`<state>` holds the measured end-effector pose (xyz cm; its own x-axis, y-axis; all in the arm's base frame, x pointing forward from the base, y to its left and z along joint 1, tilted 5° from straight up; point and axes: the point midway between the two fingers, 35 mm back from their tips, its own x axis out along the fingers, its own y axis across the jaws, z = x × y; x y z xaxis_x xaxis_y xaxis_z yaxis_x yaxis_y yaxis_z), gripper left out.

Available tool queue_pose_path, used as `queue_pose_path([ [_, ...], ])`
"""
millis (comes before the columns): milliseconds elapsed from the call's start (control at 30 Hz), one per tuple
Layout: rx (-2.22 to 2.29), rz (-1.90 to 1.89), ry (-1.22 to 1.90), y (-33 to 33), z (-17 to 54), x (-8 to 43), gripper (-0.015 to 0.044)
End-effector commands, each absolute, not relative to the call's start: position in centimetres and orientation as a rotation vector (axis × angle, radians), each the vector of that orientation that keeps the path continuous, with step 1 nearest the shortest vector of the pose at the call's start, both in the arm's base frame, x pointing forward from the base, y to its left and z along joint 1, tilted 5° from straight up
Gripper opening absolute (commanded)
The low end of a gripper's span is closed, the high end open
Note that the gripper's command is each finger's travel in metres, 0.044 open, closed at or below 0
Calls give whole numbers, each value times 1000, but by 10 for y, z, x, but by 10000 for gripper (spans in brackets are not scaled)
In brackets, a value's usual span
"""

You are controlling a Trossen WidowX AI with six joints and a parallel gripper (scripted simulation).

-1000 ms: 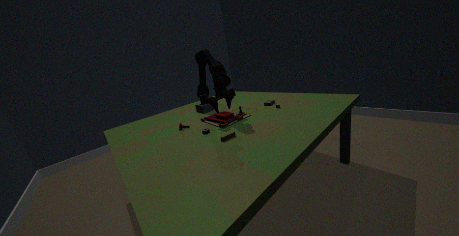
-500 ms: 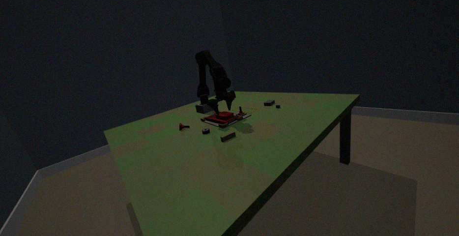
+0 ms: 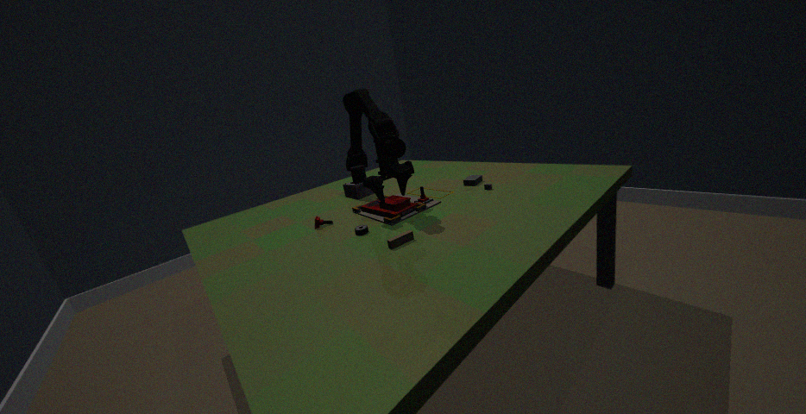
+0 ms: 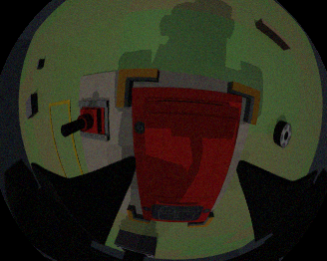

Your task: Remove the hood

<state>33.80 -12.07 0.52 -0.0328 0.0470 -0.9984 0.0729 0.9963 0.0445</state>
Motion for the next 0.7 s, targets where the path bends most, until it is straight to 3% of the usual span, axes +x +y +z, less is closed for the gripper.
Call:
queue_pose_path([
  [0, 95, -17, 1602, -120, 3, 338, 440],
  [667, 95, -17, 1602, -120, -7, 338, 440],
])
